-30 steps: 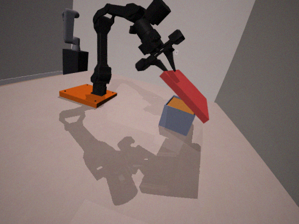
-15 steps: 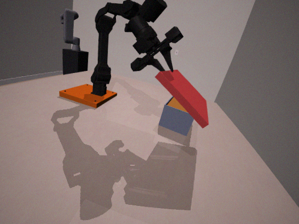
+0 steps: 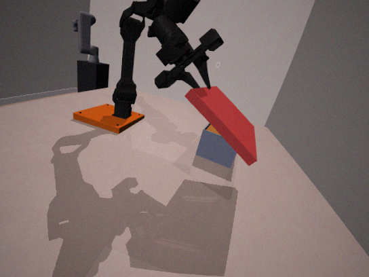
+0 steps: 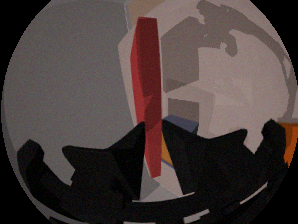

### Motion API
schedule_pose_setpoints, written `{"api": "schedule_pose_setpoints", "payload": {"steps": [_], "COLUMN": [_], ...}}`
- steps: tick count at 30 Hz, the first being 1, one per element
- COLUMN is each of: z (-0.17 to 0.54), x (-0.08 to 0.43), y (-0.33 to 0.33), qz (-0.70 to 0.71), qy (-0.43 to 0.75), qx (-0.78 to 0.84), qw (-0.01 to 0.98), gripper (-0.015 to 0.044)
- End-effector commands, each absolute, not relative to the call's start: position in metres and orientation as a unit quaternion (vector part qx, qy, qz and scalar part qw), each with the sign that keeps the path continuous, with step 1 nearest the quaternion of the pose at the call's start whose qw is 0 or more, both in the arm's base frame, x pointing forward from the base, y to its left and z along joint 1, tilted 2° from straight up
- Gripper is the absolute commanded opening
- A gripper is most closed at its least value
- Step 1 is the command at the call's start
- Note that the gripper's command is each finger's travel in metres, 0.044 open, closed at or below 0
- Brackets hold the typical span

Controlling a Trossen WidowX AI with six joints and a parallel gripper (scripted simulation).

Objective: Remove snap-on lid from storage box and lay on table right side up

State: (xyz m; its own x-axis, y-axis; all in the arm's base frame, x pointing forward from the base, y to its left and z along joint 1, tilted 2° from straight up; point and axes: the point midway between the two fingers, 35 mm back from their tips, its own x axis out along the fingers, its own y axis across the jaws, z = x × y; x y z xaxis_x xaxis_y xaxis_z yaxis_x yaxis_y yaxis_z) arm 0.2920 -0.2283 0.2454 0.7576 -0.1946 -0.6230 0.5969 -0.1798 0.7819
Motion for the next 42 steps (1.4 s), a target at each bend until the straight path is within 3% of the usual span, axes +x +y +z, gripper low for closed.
{"api": "schedule_pose_setpoints", "payload": {"steps": [1,42], "z": [0.248,0.247], "x": [0.291,0.264], "y": [-0.235,-0.312], "qz": [-0.313,-0.315], "qy": [0.143,0.143], "qx": [0.698,0.695], "qw": [0.628,0.63], "gripper": [0.0,0.0]}}
